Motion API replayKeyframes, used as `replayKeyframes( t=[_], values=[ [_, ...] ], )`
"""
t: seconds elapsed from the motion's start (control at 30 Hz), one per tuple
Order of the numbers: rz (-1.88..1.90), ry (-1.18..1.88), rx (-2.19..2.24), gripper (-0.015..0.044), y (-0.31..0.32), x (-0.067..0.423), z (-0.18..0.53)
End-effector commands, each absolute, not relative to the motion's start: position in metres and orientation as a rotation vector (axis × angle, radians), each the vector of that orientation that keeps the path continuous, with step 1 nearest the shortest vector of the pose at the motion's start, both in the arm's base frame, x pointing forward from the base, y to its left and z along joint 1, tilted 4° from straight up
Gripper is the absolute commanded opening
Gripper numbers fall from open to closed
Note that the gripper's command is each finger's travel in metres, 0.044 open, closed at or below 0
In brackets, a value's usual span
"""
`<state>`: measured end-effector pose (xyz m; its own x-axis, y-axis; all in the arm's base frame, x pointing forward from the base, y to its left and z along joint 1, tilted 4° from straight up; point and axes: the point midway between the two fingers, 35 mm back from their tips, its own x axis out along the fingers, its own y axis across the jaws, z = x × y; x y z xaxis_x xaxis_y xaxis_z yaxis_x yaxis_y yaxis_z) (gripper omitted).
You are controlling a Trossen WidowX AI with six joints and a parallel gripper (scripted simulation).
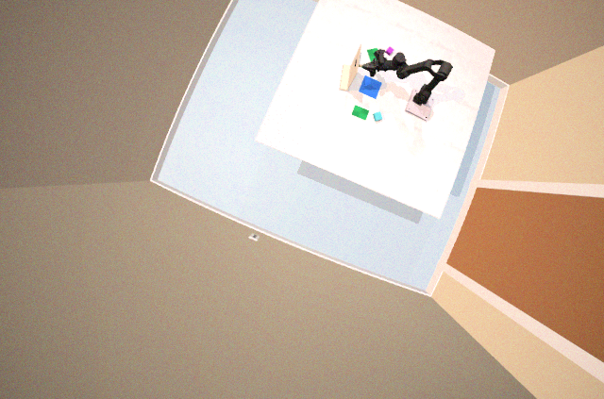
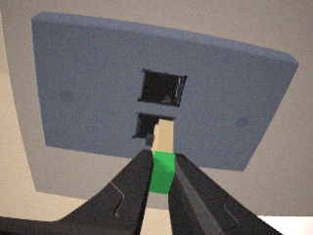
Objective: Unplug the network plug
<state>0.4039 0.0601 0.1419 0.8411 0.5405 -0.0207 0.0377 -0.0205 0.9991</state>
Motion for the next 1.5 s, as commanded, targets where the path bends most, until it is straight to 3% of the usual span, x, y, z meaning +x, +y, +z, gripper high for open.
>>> replayKeyframes(
  t=[0.0, 1.47],
  values=[
    [0.427, 0.477, 1.556, 0.0, 0.059, 0.4, 0.142],
    [0.425, 0.479, 1.556, 0.0, 0.046, 0.373, 0.142]
  ],
)
